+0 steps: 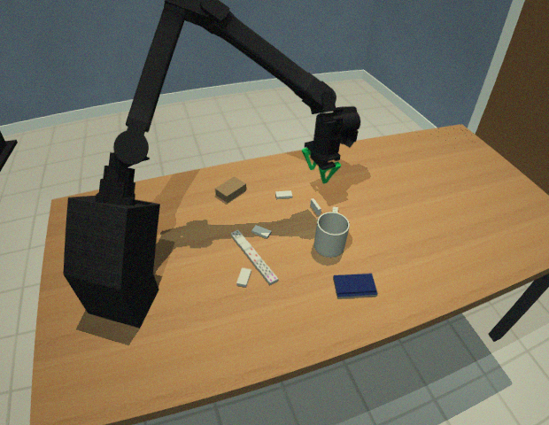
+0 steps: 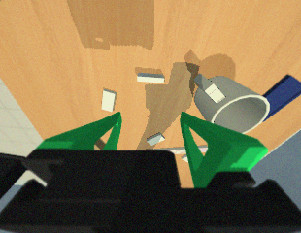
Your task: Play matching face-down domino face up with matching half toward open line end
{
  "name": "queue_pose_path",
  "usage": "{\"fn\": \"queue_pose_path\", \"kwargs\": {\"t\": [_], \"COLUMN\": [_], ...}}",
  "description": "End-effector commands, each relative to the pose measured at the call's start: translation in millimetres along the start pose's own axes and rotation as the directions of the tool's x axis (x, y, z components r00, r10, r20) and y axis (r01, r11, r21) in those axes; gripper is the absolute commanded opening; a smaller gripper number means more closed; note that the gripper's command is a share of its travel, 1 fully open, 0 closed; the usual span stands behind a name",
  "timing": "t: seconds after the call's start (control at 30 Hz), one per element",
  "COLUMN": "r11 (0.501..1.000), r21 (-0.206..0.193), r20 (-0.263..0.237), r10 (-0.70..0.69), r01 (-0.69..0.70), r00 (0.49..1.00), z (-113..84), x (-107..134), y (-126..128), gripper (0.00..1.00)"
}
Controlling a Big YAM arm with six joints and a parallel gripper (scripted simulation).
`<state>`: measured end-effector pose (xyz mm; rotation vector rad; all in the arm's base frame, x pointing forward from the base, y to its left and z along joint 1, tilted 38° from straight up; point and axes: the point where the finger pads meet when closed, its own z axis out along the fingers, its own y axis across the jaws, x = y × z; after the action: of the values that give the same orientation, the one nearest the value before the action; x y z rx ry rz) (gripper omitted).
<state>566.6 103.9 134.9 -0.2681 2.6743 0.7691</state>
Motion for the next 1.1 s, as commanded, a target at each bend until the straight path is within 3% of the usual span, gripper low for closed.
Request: {"fn": "queue_pose_path", "kwargs": {"t": [0.0,0.03,1.07], "r11": [1.000,1.000,1.000], "r21": [0.013,0.002,0.002], "r20": [0.081,0.010,0.004], "r10": [-0.010,-0.003,0.003], "r01": [0.009,0.003,-0.003], "r00": [0.997,1.000,1.000], "z": [-29.9,-4.6,-2.8], "x": [-29.4,-3.2,0.7], "y": [-1.7,0.2,-0.8], "gripper": [0.76,0.00,0.00]}}
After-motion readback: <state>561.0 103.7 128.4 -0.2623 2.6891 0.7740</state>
